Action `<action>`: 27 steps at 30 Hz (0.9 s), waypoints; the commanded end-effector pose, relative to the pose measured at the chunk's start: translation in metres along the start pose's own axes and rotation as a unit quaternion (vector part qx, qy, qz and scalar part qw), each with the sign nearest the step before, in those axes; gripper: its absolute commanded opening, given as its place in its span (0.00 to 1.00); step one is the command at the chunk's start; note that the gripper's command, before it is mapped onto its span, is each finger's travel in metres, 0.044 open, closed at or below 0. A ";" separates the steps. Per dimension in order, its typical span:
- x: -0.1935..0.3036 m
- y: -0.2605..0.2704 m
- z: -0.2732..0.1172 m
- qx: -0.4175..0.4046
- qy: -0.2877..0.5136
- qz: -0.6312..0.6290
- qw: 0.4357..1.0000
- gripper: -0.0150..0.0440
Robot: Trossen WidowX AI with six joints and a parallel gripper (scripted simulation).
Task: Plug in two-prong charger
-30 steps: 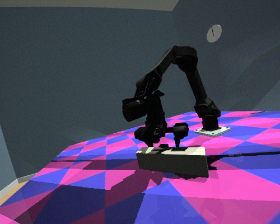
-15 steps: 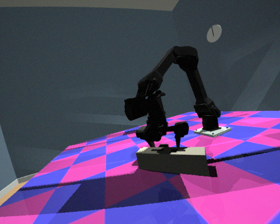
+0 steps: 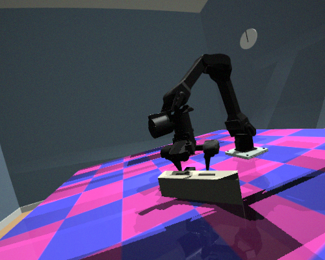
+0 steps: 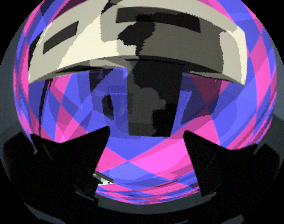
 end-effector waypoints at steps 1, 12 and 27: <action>0.005 0.000 -0.001 0.002 -0.004 0.000 1.000 1.00; 0.020 0.002 0.001 0.002 -0.004 0.000 1.000 1.00; 0.059 0.003 -0.048 0.011 -0.251 0.006 0.968 1.00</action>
Point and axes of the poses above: the point midway between the two fingers, 35 mm back from their tips, its own z axis out along the fingers, its own y axis across the jaws, x = y × z, the point moved 10 cm from there along -z, back along the fingers, and after that the axes turned 4 degrees about -z, right-handed, at the moved point
